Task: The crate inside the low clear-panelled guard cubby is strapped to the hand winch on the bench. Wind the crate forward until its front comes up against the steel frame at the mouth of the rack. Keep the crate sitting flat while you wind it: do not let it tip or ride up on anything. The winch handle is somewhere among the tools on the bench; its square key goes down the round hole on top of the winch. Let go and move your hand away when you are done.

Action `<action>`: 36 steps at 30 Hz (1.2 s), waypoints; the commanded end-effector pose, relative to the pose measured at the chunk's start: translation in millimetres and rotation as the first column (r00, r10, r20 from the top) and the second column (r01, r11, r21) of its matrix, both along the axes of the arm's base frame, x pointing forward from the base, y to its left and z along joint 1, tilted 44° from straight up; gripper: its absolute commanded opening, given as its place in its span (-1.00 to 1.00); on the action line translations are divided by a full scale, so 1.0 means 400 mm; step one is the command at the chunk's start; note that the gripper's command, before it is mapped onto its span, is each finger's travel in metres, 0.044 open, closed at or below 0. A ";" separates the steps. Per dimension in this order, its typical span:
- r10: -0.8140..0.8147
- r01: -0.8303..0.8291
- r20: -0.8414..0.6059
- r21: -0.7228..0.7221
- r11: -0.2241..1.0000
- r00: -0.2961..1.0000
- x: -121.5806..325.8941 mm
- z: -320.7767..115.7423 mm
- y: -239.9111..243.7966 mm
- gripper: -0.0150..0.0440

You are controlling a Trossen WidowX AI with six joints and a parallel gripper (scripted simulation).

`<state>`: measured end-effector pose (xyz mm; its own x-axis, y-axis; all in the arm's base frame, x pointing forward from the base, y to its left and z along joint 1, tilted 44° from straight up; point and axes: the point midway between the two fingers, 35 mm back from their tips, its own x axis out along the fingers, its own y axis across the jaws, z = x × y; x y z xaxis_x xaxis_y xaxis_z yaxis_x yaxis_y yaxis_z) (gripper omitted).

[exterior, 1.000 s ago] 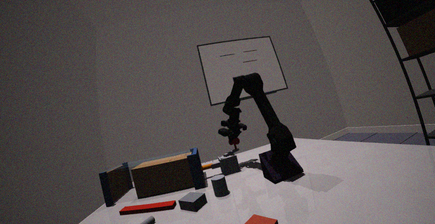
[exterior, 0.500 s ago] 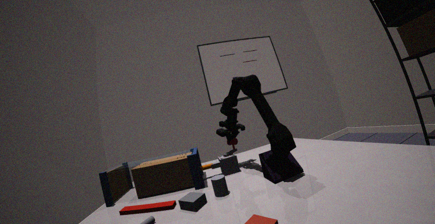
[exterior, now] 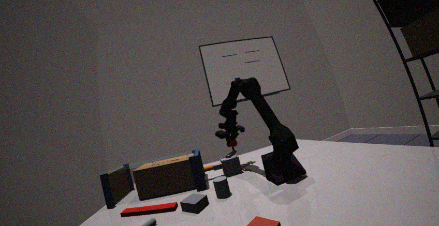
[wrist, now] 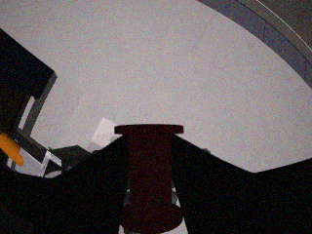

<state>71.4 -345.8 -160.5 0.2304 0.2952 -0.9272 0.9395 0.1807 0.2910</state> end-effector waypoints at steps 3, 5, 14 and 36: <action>0.033 -0.033 0.036 -0.004 0.999 0.999 0.076 -0.028 -0.005 -0.49; 0.033 -0.033 0.036 -0.004 0.999 0.999 0.084 -0.029 -0.008 -0.49; 0.033 -0.033 0.038 -0.004 0.999 0.999 0.118 -0.031 -0.016 -0.49; 0.033 -0.033 0.039 -0.004 0.999 0.999 0.159 -0.029 -0.021 -0.49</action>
<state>103.6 -360.6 -168.2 0.2227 0.2827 -0.9330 0.9439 0.1769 0.2789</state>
